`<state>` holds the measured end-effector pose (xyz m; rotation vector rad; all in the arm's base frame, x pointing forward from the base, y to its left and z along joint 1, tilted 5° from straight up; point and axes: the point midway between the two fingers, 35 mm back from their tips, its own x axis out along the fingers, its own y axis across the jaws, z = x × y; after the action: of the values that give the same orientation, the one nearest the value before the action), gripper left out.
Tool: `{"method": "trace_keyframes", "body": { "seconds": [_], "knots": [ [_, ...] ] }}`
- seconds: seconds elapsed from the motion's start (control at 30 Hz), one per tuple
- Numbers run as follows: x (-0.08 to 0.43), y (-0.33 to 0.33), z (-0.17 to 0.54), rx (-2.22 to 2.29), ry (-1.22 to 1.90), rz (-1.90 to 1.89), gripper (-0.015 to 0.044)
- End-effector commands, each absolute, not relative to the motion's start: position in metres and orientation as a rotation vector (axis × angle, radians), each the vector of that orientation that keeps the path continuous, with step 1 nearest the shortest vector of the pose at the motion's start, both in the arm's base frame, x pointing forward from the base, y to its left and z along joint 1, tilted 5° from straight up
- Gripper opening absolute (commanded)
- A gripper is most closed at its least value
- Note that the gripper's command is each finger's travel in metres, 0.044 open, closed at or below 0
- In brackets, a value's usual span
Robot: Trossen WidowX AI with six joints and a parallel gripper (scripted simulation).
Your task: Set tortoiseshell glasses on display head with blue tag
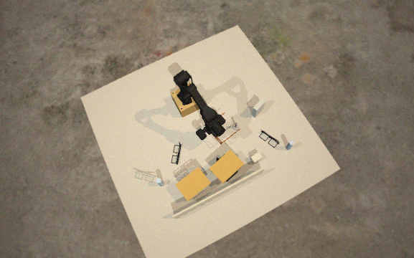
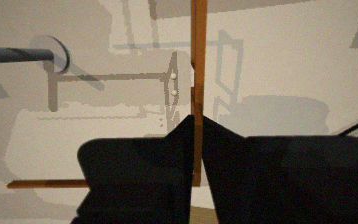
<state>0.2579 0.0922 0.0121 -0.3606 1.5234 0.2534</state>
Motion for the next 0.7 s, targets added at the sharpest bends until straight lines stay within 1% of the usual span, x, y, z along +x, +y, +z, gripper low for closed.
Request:
{"method": "trace_keyframes", "body": {
  "seconds": [0.0, 0.67],
  "knots": [
    [0.256, 0.091, 0.005, -0.370, 1.535, 0.255, 0.0000],
    [0.256, 0.089, -0.016, -0.370, 1.535, 0.255, 0.0000]
  ]
}}
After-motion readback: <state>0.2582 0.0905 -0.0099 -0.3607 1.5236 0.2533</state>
